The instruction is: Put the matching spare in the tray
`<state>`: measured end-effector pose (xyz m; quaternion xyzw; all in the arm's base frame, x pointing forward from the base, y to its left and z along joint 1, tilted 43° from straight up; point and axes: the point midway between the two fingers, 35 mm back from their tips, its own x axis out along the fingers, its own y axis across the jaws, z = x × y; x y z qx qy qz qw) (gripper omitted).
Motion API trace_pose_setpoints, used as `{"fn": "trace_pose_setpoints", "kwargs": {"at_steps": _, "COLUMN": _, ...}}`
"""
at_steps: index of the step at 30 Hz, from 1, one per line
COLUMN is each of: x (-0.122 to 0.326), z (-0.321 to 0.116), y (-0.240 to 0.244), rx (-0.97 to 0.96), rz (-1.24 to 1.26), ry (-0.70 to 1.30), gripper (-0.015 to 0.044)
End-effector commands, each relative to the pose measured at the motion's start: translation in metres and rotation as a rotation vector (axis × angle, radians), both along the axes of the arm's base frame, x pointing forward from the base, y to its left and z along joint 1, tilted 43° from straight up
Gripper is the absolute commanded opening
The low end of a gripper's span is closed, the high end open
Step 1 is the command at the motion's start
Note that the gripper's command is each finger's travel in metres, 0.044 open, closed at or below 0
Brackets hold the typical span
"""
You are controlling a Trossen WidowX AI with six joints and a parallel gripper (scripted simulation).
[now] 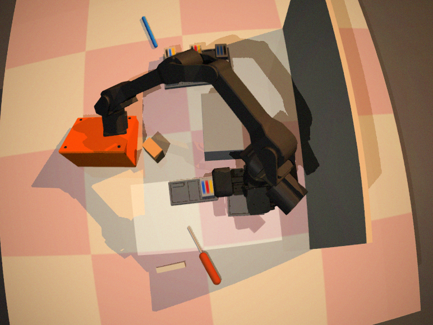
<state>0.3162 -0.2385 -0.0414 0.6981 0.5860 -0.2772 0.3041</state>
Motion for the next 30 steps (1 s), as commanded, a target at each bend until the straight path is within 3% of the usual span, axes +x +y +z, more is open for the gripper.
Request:
{"fn": "trace_pose_setpoints", "kwargs": {"at_steps": 1, "x": 0.001, "z": -0.003, "y": 0.003, "rx": 0.005, "rz": -0.006, "ry": 0.004, "gripper": 0.0000}}
{"fn": "trace_pose_setpoints", "kwargs": {"at_steps": 30, "x": 0.006, "z": -0.022, "y": 0.018, "rx": 0.005, "rz": -0.006, "ry": 0.004, "gripper": 0.0000}}
